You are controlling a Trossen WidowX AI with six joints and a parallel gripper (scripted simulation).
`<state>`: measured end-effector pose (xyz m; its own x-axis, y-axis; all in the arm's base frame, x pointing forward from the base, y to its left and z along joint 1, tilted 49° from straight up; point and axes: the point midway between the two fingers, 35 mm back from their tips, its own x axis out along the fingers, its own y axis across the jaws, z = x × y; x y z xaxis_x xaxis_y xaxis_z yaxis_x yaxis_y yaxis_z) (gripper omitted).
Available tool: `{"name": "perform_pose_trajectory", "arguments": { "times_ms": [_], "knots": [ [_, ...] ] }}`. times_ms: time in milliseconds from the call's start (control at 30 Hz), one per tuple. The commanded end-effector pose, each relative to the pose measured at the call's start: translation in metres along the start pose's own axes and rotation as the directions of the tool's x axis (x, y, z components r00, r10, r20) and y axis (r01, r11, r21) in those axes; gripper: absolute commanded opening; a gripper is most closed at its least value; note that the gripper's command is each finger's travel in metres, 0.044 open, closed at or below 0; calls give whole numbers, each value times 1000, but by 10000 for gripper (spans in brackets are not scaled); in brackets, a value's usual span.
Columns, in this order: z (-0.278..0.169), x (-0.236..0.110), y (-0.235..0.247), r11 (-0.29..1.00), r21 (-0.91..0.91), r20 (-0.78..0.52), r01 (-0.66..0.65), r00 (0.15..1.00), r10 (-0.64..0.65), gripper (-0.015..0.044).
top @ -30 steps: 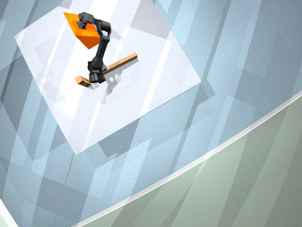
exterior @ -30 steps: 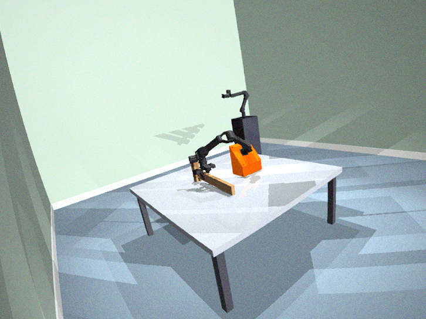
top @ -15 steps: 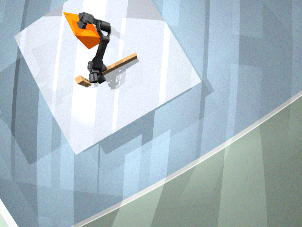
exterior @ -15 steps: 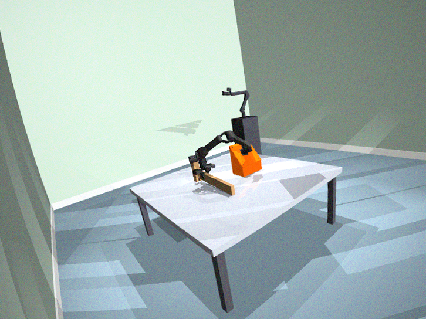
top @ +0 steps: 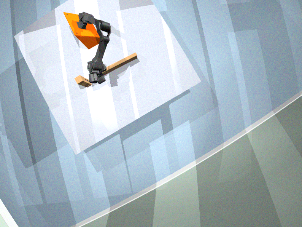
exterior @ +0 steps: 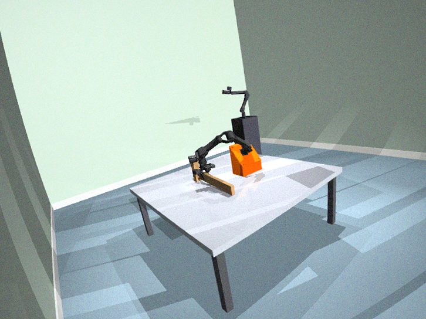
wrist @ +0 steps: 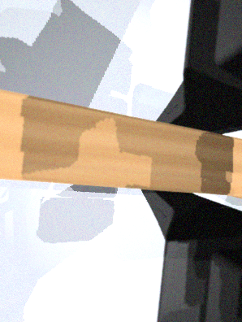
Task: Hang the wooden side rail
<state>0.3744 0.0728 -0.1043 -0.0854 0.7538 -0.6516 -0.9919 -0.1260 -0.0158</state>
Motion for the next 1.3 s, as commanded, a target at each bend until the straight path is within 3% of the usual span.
{"name": "perform_pose_trajectory", "arguments": {
  "times_ms": [0,1267],
  "knots": [
    [-5,-5,0,1000,6,-4,14,1000,-14,0],
    [-9,-6,-1,1000,6,-5,14,1000,-14,0]
  ]
}}
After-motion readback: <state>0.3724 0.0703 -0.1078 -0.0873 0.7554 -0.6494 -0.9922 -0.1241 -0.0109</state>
